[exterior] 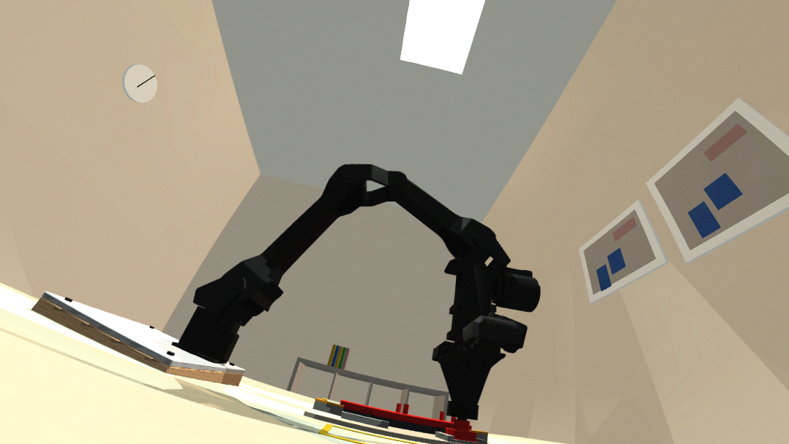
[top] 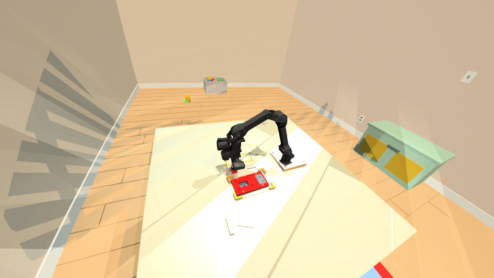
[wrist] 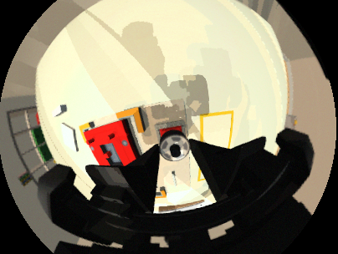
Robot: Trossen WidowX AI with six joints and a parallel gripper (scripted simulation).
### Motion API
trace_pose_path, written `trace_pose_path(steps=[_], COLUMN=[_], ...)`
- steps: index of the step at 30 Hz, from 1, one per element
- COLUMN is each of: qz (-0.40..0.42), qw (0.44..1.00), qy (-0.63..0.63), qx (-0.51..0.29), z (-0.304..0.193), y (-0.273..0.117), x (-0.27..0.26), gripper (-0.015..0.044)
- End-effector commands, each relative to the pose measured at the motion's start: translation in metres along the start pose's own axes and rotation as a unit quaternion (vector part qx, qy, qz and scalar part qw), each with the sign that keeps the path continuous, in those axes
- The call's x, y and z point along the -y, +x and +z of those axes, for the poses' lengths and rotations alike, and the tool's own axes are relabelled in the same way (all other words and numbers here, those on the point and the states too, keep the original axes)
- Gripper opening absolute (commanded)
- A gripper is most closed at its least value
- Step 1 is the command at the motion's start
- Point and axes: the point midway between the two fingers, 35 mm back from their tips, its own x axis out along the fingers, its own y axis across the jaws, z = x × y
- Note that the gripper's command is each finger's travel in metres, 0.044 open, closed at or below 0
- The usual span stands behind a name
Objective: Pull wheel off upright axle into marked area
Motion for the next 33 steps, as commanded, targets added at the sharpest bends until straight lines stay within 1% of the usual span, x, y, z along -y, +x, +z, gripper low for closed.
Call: trace_pose_path(steps=[1, 33], qz=[0.0, 0.0], qw=[1.0, 1.0], qy=[0.0, -0.001], qx=[0.001, 0.0], z=[0.0, 0.0], y=[-0.005, -0.015], x=[0.0, 0.0], gripper=[0.0, 0.0])
